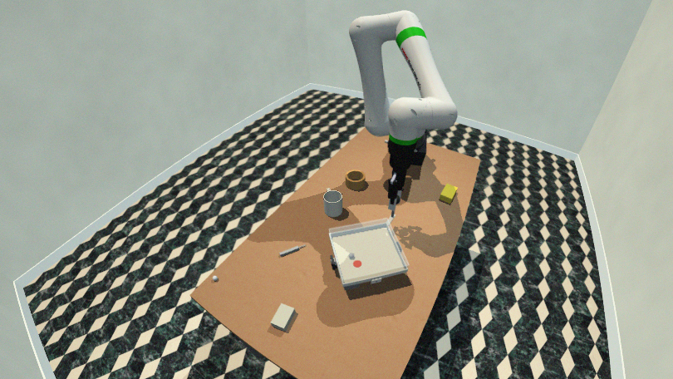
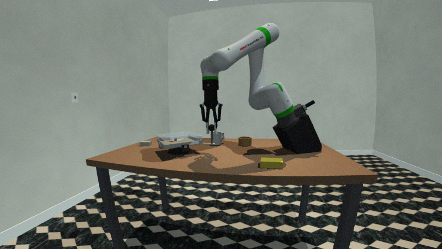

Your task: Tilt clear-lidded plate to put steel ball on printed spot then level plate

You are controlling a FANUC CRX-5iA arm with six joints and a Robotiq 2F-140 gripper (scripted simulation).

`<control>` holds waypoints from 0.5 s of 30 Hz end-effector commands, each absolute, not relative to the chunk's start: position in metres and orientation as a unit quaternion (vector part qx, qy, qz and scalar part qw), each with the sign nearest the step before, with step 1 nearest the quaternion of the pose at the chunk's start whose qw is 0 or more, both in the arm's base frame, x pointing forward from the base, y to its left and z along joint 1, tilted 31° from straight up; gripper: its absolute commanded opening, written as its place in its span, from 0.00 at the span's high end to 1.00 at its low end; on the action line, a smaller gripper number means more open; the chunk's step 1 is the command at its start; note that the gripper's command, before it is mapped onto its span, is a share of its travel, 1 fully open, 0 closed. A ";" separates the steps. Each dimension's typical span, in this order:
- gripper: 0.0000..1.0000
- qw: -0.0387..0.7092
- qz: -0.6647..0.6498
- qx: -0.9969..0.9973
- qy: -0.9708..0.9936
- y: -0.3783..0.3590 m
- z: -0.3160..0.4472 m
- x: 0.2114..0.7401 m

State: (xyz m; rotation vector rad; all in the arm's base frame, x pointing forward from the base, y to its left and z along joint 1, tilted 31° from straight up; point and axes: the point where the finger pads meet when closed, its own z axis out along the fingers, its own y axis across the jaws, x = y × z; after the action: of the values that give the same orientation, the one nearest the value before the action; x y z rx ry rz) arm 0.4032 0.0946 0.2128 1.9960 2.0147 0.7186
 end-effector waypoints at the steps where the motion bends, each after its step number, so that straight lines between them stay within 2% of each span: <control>1: 0.90 0.108 0.244 0.678 0.685 0.095 0.213 0.403; 15: 0.90 0.108 0.244 0.678 0.685 0.096 0.214 0.403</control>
State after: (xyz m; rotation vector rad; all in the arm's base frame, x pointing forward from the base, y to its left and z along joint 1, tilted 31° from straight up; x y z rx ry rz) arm 0.4031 0.0953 0.2134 1.9960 2.0145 0.7179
